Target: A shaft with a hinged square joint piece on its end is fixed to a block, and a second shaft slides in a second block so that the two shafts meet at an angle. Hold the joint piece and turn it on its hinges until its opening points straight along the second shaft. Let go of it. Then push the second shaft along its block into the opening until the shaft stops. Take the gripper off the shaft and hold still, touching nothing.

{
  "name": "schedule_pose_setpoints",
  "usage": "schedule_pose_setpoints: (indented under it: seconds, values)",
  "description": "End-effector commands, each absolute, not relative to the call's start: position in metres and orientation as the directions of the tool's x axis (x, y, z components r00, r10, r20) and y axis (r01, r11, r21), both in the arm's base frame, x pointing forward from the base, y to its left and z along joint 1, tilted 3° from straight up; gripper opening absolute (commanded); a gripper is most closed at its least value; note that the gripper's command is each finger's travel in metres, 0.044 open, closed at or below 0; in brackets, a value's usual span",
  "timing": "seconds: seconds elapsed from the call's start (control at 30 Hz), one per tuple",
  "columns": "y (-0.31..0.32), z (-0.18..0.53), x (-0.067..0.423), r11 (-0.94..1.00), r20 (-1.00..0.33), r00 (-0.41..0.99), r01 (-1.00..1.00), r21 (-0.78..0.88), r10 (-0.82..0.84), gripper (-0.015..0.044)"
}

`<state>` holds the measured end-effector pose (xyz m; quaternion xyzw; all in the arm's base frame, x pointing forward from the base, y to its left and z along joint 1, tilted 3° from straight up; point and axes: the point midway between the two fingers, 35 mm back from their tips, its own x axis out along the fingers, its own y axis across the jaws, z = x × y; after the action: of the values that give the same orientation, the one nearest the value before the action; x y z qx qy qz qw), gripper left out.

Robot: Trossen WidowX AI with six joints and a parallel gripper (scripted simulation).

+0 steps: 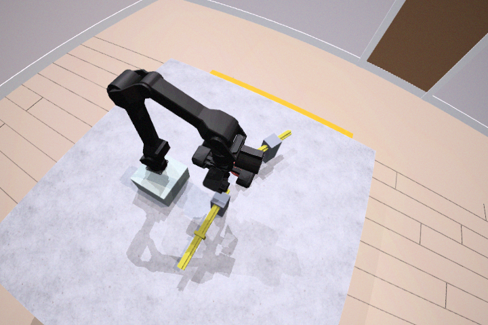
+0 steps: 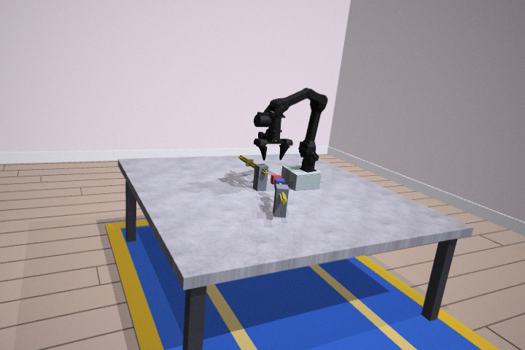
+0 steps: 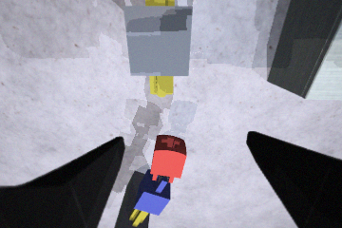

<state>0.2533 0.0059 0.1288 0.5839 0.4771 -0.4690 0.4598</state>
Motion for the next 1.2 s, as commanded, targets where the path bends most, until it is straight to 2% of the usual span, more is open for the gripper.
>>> schedule_pose_setpoints:
  seconds: [0.0,0.17,0.37,0.87,1.17]
  values:
    - [0.006,0.127,0.252,-0.244,-0.985,0.109,0.967,0.073,0.137,0.044]
    - [0.005,0.125,0.252,-0.348,-0.983,0.112,0.936,0.056,0.144,0.044]
    - [0.006,0.122,0.253,-0.348,-0.983,0.112,0.936,0.056,0.144,0.044]
    - [0.008,0.049,0.258,-0.348,-0.983,0.112,0.936,0.055,0.144,0.044]
    - [0.02,0.046,0.264,-0.348,-0.983,0.112,0.936,0.055,0.144,0.044]
